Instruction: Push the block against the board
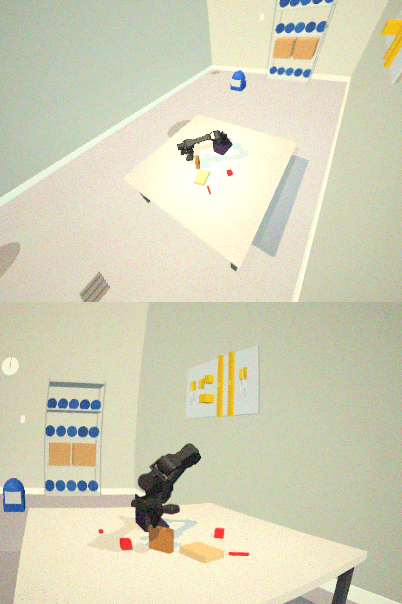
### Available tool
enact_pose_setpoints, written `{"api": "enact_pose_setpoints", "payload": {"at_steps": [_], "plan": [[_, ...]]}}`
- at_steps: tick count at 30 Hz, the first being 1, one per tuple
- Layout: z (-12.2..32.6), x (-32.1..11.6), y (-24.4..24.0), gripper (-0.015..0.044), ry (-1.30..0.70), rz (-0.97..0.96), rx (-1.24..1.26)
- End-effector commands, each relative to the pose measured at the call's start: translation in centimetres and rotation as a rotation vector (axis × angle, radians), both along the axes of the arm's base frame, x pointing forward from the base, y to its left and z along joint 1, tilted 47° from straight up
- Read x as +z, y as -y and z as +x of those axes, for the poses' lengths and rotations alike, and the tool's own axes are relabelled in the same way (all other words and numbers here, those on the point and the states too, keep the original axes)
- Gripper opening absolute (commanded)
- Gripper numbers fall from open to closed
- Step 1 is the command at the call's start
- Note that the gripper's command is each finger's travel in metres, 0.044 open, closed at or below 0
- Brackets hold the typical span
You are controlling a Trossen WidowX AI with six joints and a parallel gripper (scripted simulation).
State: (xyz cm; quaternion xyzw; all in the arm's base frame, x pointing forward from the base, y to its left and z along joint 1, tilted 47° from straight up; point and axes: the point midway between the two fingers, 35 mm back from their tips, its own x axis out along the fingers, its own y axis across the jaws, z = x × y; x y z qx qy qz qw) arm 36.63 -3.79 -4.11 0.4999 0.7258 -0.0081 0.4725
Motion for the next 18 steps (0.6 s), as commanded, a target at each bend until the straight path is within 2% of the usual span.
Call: {"api": "enact_pose_setpoints", "payload": {"at_steps": [1, 18], "plan": [[-0.7, -1.7, -2.2, 0.0, -0.021, 0.013, 0.01], [-1.7, -0.6, -3.1, 0.0, -0.021, 0.013, 0.01]]}}
